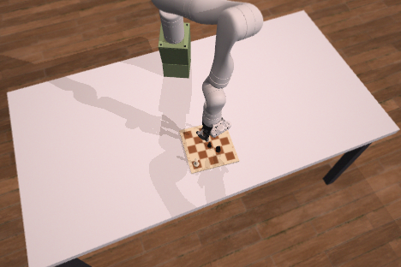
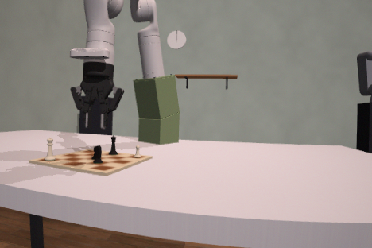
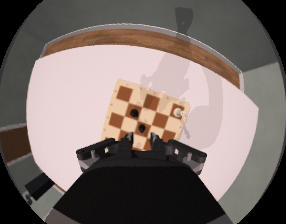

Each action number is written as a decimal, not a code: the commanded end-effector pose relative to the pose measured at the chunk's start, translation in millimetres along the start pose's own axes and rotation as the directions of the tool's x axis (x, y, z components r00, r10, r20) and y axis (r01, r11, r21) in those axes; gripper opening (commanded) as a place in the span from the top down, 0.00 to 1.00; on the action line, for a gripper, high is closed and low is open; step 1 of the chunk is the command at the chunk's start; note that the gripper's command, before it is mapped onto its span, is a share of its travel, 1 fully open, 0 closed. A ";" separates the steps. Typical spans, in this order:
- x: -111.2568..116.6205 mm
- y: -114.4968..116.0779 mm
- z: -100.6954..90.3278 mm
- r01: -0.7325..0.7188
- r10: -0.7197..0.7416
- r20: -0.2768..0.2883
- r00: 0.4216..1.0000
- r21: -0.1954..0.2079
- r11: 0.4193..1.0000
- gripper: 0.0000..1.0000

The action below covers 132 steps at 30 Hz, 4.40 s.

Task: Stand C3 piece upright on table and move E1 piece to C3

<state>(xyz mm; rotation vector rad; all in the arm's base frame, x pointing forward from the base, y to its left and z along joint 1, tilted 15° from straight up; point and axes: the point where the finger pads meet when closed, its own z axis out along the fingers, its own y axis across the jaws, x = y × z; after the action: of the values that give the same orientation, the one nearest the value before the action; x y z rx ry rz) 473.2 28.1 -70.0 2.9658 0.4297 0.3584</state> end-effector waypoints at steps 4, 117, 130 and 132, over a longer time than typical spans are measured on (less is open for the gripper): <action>-2.0 -1.1 10.7 0.006 -0.006 0.006 1.000 -0.001 1.000 0.66; -0.9 -1.0 35.8 0.006 -0.006 0.005 1.000 -0.001 1.000 0.66; -0.9 -1.0 42.3 0.006 -0.006 0.005 1.000 -0.001 1.000 0.66; -1.0 -1.0 43.9 0.006 -0.006 0.005 1.000 -0.001 1.000 0.66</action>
<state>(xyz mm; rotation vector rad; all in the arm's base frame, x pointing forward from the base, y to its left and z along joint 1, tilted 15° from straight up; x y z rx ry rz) 483.4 25.3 -110.3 2.9641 0.4347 0.3534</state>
